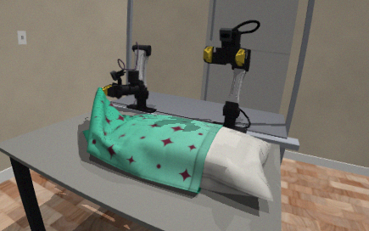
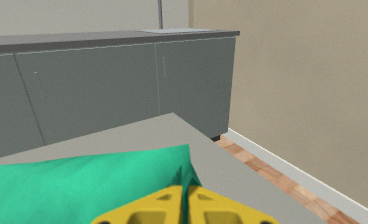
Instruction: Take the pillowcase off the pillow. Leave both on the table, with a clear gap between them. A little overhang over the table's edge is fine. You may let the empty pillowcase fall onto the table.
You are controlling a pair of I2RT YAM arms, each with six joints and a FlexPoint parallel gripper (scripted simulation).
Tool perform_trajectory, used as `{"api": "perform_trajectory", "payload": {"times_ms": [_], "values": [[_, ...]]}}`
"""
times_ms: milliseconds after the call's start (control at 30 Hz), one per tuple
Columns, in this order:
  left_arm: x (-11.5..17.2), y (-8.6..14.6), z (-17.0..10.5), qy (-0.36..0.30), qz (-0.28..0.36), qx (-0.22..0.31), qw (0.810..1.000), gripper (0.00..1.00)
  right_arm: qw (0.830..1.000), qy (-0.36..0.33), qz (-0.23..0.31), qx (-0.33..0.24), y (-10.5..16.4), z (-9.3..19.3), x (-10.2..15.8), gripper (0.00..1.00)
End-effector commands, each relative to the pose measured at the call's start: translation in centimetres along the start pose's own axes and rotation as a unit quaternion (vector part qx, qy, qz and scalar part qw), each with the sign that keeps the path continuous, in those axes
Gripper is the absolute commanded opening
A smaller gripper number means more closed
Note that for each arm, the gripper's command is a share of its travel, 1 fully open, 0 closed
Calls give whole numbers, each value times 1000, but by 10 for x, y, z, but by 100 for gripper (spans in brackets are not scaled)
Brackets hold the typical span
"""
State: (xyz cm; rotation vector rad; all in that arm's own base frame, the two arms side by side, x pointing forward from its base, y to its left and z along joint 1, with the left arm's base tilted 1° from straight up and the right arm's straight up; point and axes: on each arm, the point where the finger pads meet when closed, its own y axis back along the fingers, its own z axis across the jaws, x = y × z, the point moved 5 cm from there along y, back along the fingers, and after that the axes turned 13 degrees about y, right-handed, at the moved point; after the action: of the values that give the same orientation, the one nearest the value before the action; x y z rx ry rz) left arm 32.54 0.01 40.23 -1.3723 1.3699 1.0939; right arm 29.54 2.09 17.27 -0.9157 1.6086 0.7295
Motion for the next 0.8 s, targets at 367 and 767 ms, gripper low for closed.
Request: {"api": "perform_trajectory", "payload": {"times_ms": [367, 767], "values": [[-15, 2, -7, 3, -16, 13, 1000, 45, 1000, -7, -8, 7, 0, -4, -5, 0], [-15, 2, -7, 3, -16, 13, 1000, 45, 1000, -3, -6, 3, 2, -5, -2, 0]]}}
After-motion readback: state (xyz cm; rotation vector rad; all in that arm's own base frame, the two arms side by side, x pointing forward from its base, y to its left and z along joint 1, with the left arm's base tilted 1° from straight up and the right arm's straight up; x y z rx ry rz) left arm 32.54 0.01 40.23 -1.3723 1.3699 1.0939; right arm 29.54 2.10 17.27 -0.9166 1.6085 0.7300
